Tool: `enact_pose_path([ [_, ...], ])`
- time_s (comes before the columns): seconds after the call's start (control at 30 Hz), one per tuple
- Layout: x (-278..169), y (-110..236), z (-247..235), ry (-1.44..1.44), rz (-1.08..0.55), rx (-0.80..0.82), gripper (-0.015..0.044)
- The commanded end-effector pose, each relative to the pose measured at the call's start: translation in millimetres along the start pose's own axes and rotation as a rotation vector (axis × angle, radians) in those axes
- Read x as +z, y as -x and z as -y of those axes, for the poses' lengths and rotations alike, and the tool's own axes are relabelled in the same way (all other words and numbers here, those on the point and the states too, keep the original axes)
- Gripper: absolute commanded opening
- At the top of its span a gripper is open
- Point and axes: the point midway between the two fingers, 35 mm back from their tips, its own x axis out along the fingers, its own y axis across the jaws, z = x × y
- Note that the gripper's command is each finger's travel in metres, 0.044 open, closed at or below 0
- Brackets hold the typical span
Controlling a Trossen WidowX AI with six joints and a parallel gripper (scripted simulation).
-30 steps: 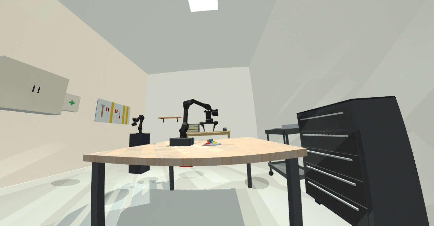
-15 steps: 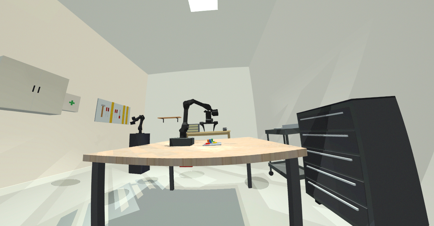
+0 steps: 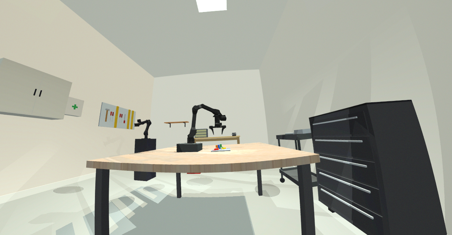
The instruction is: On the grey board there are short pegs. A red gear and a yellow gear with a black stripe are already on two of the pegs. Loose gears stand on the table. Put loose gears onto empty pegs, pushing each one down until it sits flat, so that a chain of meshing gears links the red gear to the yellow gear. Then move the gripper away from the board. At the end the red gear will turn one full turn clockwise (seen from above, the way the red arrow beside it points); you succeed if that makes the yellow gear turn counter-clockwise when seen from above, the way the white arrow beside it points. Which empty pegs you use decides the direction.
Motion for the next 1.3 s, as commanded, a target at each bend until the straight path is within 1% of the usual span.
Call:
enact_pose_path([
  [0.0,-46,8,12,-0.016,0.002,-0.001,0.044],
  [0.17,-109,20,45,-0.047,-0.002,-0.005,0.044],
  [0.23,-117,21,51,-0.052,-0.003,-0.005,0.044],
  [1.27,-117,21,51,-0.052,-0.003,-0.005,0.044],
])
